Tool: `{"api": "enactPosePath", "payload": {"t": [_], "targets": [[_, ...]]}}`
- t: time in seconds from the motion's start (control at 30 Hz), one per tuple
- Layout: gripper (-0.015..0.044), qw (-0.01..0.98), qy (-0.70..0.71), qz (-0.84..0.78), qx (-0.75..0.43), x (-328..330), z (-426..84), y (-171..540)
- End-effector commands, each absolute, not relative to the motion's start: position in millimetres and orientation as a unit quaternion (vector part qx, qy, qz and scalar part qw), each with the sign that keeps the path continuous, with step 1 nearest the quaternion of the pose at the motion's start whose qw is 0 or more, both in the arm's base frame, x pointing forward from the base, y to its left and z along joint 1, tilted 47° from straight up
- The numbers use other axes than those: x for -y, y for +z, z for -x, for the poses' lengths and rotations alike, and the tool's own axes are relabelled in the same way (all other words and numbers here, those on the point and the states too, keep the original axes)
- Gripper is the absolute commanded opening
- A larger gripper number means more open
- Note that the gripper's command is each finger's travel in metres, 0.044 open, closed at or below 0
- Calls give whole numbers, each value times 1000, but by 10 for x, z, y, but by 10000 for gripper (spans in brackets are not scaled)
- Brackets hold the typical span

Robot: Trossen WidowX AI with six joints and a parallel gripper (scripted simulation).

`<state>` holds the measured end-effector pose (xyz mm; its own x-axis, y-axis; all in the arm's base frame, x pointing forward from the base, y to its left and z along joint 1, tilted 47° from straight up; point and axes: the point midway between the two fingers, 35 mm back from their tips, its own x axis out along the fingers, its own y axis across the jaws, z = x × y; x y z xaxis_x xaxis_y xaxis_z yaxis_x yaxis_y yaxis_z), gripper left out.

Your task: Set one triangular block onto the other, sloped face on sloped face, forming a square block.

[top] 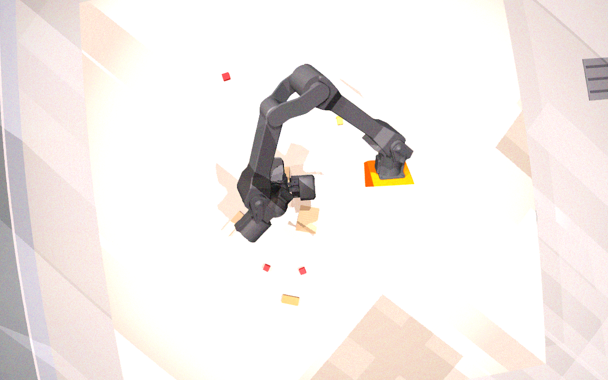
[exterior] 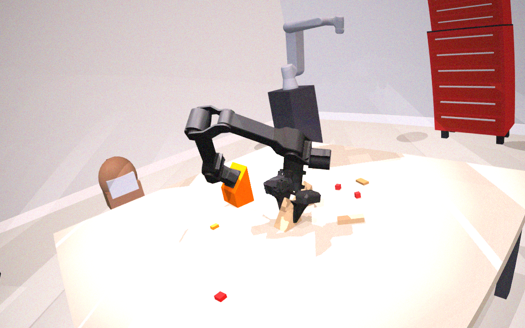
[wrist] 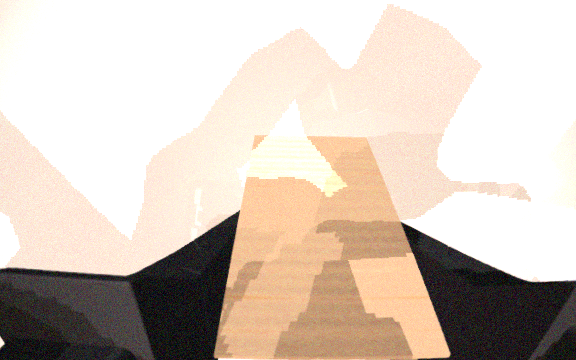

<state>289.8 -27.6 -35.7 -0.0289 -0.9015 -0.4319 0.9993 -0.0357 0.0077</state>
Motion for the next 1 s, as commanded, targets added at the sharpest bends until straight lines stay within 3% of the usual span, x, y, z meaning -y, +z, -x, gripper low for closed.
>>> {"api": "enactPosePath", "payload": {"t": [0.0, 0.97], "targets": [[0, 671, -694, -191, -178, 286, -2897, -287], [0, 556, -572, -436, -417, 503, -2890, 194]]}}
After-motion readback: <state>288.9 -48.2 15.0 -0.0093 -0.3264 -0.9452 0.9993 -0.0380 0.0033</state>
